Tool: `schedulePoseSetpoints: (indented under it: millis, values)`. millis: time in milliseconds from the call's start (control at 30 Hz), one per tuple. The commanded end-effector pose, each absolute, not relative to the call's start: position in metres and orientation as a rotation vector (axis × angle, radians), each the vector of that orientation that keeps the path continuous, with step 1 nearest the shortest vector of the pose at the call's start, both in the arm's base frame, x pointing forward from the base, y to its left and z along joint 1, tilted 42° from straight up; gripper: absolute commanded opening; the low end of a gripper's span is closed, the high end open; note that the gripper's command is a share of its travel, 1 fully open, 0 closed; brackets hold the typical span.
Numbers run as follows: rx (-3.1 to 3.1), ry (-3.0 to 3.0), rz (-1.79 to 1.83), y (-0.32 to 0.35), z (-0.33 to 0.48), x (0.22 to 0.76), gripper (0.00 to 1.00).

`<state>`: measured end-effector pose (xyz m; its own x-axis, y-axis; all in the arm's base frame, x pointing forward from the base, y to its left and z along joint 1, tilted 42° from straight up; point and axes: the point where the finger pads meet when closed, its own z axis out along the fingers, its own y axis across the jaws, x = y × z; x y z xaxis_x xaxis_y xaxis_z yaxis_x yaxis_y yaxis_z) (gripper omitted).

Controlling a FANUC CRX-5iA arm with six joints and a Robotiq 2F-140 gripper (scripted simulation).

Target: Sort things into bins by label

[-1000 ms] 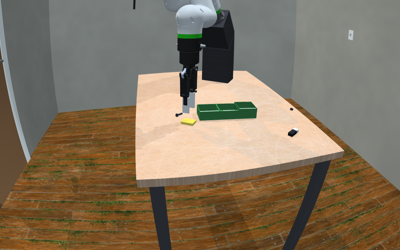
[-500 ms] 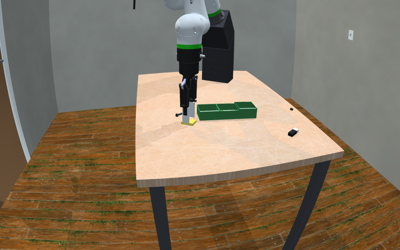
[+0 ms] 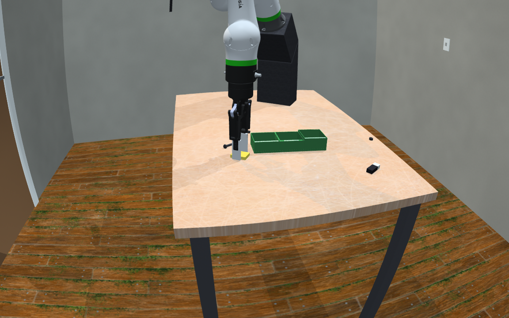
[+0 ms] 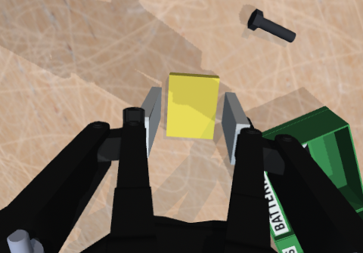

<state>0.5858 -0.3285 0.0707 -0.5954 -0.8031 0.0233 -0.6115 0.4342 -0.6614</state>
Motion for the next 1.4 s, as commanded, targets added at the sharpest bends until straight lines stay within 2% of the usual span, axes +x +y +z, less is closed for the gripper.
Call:
schedulePoseSetpoints:
  millis: [0,133,167,1367]
  values:
    - [-1.213,2.380,-0.936,-0.3286,0.0705,0.5859,0.40]
    - [-1.213,2.380,-0.936,-0.3285,0.0704,0.5858,0.40]
    - [-1.213,2.380,-0.936,-0.3285,0.0704,0.5858,0.29]
    - [-1.213,2.380,-0.936,-0.3231,0.0803,0.5787,0.29]
